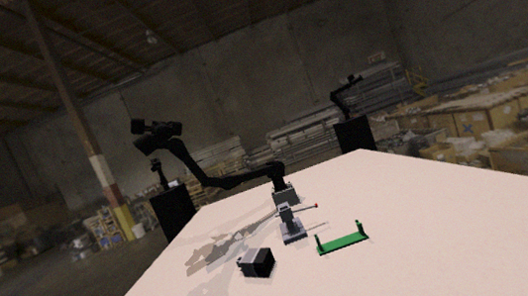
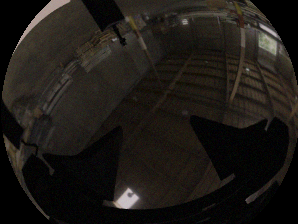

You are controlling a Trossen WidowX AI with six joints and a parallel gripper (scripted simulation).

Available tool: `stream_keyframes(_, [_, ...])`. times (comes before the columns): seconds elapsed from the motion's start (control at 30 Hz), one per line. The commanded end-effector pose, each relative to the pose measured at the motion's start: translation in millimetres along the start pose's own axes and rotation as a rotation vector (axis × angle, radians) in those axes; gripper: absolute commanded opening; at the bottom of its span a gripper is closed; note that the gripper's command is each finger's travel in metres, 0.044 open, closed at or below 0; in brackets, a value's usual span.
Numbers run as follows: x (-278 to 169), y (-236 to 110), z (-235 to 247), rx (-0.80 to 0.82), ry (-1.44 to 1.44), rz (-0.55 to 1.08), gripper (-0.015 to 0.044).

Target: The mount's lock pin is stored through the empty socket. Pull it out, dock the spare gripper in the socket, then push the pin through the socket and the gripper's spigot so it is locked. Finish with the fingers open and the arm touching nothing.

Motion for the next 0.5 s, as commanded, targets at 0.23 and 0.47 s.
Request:
stream_keyframes(0.23, [-58,46,40,0.078,0.127,0.191,0.0300])
stream_keyframes(0.47, [-124,72,88,0.168,0.219,0.407,0.0300])
Point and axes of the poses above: the point midway between the two fingers, 35 mm back from their tips, its own y axis out along the fingers, its own z axis across the jaws, x = y × z, the point moved 10 cm from there along -y, back along the fingers, and after that the axes turned 12 degrees about y, right-handed, at the moved point
